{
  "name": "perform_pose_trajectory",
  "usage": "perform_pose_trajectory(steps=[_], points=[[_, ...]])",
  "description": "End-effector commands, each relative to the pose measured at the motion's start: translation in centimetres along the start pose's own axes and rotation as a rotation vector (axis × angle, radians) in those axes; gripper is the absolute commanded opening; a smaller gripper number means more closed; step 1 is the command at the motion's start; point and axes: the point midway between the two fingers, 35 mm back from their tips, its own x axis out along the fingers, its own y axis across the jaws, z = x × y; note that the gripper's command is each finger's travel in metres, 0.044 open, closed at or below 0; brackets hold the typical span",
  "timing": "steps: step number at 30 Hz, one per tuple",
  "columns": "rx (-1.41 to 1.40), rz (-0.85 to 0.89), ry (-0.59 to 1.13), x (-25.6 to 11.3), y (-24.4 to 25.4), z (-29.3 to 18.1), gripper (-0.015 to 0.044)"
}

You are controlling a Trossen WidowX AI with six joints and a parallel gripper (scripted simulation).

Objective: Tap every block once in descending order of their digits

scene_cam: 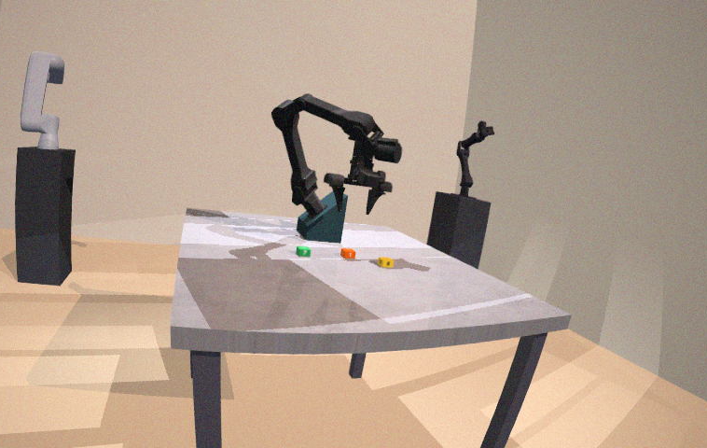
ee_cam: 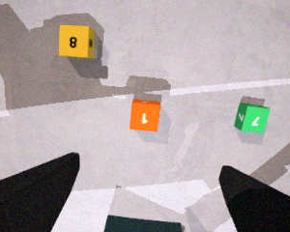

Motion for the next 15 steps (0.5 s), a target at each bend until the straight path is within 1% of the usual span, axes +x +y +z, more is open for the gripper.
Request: perform_pose_trajectory(steps=[1,8,15], points=[[0.006,0.006,0.000,-0.4,2.0,1.9,0.0400],[0.008,0.010,-0.003,-0.3,8.5,6.9,0.0400],[0.009,0.010,-0.003,-0.1,9.1,7.3,0.0400]])
